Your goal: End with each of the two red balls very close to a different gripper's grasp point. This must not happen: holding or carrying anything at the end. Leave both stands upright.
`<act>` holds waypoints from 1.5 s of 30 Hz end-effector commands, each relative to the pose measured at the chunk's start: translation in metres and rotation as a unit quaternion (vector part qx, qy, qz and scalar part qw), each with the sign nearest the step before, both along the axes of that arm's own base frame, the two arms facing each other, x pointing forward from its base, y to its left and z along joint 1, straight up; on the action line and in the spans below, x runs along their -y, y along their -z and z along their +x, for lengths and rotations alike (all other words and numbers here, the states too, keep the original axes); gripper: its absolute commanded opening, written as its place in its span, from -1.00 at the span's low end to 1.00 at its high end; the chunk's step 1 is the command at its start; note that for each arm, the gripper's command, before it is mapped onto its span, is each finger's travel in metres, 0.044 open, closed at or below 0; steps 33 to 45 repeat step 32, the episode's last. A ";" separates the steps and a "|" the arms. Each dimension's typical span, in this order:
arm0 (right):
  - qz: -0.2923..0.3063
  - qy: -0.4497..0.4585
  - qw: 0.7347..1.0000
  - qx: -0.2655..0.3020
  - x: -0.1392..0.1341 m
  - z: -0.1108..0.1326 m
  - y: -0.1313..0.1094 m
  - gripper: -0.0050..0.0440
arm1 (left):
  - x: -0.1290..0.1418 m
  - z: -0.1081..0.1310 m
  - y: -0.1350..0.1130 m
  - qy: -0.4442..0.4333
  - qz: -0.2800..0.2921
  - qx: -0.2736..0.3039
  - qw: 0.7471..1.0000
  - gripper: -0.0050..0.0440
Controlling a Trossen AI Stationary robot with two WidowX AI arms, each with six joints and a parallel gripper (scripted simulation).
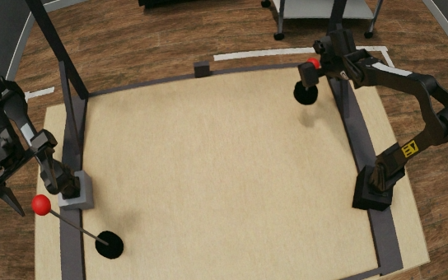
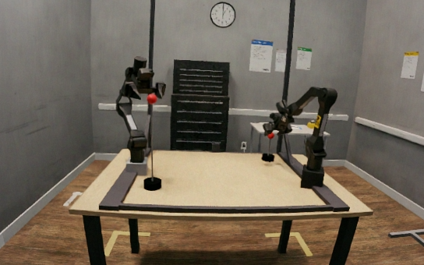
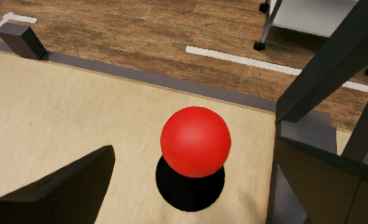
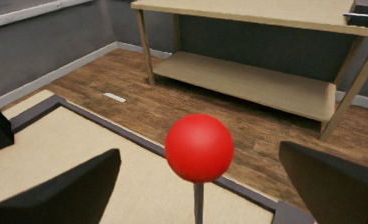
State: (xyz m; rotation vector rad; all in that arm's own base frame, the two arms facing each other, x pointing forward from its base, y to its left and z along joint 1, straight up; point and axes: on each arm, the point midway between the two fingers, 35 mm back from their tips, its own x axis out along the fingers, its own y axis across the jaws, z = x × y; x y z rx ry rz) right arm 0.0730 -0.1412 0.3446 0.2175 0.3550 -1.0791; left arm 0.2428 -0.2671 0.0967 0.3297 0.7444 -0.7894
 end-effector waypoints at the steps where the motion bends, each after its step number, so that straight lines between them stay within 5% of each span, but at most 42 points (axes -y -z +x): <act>1: 0.002 0.000 1.000 -0.001 0.008 0.004 0.004 1.00 | 0.010 0.009 -0.008 0.001 -0.014 0.013 1.000 1.00; 15: 0.001 0.000 1.000 -0.001 0.032 0.017 0.015 1.00 | 0.027 0.024 0.014 0.001 -0.015 0.014 1.000 1.00; 45: -0.001 0.000 1.000 -0.001 0.033 0.017 0.016 1.00 | 0.027 0.024 0.017 0.001 -0.012 0.011 1.000 1.00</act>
